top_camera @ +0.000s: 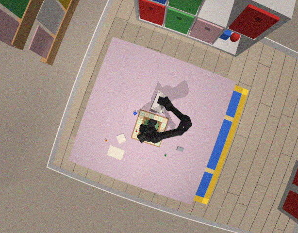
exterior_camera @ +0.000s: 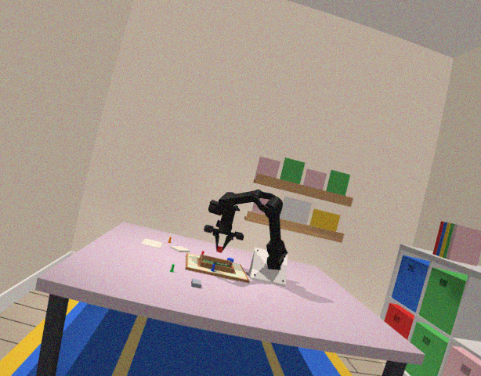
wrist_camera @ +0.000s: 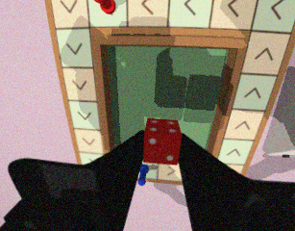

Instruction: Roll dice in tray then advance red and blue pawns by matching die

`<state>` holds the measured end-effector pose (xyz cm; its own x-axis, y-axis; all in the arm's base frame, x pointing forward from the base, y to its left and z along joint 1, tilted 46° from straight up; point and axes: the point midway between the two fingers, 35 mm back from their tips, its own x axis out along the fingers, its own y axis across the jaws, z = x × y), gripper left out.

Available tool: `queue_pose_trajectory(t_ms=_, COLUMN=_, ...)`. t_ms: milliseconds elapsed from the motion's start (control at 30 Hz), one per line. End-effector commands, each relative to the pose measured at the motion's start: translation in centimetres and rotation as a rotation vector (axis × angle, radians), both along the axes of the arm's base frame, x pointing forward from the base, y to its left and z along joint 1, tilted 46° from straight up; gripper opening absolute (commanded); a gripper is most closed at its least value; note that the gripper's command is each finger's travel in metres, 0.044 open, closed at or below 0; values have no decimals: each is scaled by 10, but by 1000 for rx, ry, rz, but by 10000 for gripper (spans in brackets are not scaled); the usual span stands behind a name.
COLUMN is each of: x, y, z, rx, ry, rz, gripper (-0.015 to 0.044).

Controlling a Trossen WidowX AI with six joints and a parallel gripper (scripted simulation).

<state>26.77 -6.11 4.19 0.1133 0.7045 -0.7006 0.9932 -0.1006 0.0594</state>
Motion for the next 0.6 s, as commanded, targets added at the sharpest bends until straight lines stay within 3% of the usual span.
queue_pose_trajectory(t_ms=0, x=-2, y=1, z=-3, rx=-17, ry=26, rz=-3, gripper=0)
queue_pose_trajectory(t_ms=567, x=-11, y=8, z=-15, rx=-548, ry=151, rz=40, gripper=0)
